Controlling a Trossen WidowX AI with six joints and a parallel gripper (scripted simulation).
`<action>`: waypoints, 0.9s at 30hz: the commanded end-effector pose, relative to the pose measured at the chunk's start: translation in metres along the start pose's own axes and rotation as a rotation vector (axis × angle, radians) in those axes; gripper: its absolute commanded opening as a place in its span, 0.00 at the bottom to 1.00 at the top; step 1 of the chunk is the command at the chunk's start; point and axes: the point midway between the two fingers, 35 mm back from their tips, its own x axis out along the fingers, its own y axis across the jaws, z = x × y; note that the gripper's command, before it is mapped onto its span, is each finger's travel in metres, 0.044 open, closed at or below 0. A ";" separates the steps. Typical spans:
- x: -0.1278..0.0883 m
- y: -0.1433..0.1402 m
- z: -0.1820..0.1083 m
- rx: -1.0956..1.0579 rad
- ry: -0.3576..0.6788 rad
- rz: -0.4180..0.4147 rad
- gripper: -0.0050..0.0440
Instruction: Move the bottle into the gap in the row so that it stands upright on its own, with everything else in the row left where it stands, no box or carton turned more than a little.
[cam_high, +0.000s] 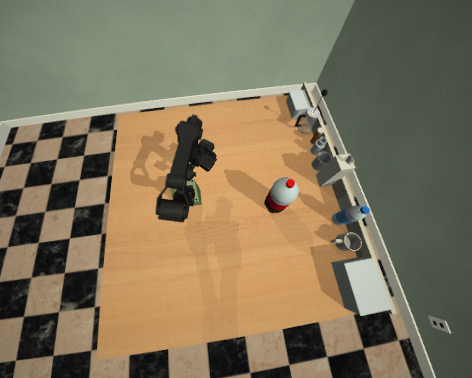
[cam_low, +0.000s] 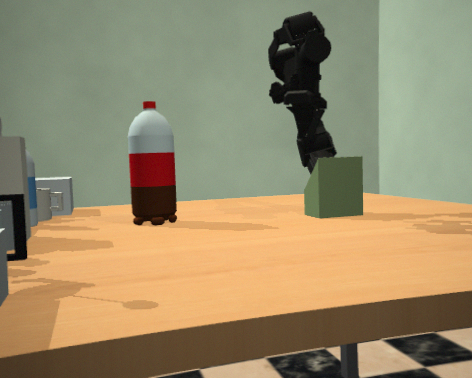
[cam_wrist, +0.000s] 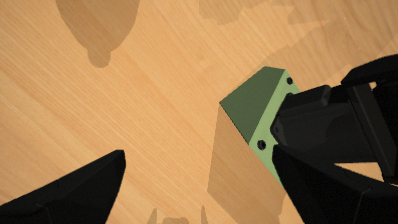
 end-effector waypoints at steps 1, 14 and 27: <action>-0.003 0.002 0.000 0.004 0.006 0.014 0.92; -0.003 0.002 0.000 0.004 0.006 0.014 0.92; -0.020 0.042 0.038 -0.271 -0.101 0.358 0.43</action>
